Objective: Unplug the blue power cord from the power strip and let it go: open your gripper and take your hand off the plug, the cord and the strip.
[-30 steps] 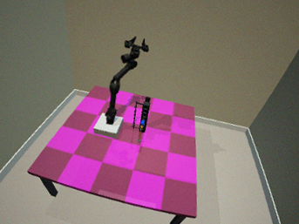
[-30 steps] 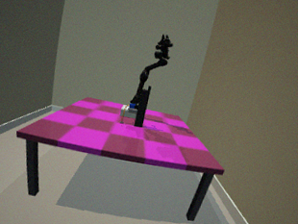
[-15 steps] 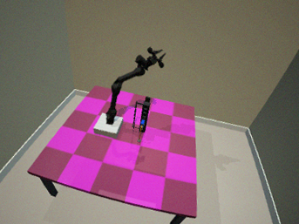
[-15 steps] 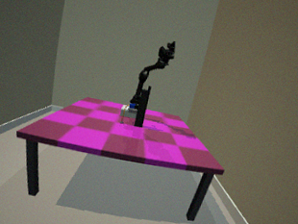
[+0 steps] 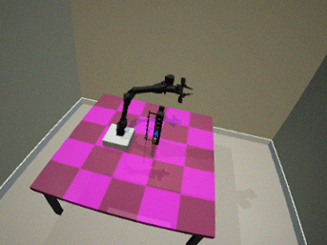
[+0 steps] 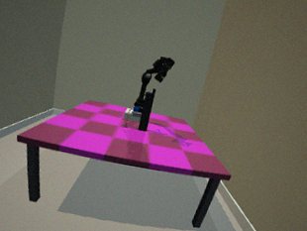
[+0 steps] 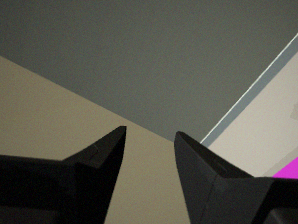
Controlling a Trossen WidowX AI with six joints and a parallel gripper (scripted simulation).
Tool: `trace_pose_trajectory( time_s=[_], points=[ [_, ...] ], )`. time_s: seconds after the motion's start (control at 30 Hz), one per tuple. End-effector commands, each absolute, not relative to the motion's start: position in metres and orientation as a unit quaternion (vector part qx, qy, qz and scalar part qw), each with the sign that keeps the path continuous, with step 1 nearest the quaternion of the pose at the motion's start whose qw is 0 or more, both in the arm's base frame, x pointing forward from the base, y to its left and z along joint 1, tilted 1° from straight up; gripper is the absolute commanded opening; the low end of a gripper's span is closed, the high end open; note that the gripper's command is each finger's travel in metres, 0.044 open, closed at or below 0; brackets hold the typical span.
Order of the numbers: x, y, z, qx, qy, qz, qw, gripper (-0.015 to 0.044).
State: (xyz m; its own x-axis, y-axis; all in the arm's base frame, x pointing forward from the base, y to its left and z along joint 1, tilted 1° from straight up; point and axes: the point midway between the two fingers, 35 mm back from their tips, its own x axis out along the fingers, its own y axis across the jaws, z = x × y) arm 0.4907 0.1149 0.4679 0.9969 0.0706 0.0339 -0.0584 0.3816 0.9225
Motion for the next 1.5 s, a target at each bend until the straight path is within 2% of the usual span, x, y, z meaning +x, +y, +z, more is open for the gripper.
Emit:
trace_pose_trajectory(
  time_s=[0.0,0.17,0.33,0.7,0.83,1.47],
  points=[
    [0.5,0.083,0.407,0.547,0.084,-0.041,0.832,0.016],
    [0.492,0.036,0.332,0.538,0.181,-0.15,0.809,0.016],
    [0.462,-0.008,0.264,0.532,0.273,-0.259,0.759,0.016],
    [0.34,-0.075,0.162,0.518,0.446,-0.478,0.552,0.016],
    [0.308,-0.081,0.151,0.513,0.476,-0.517,0.493,0.016],
    [0.31,-0.066,0.151,0.513,0.476,-0.517,0.493,0.016]
  ],
)
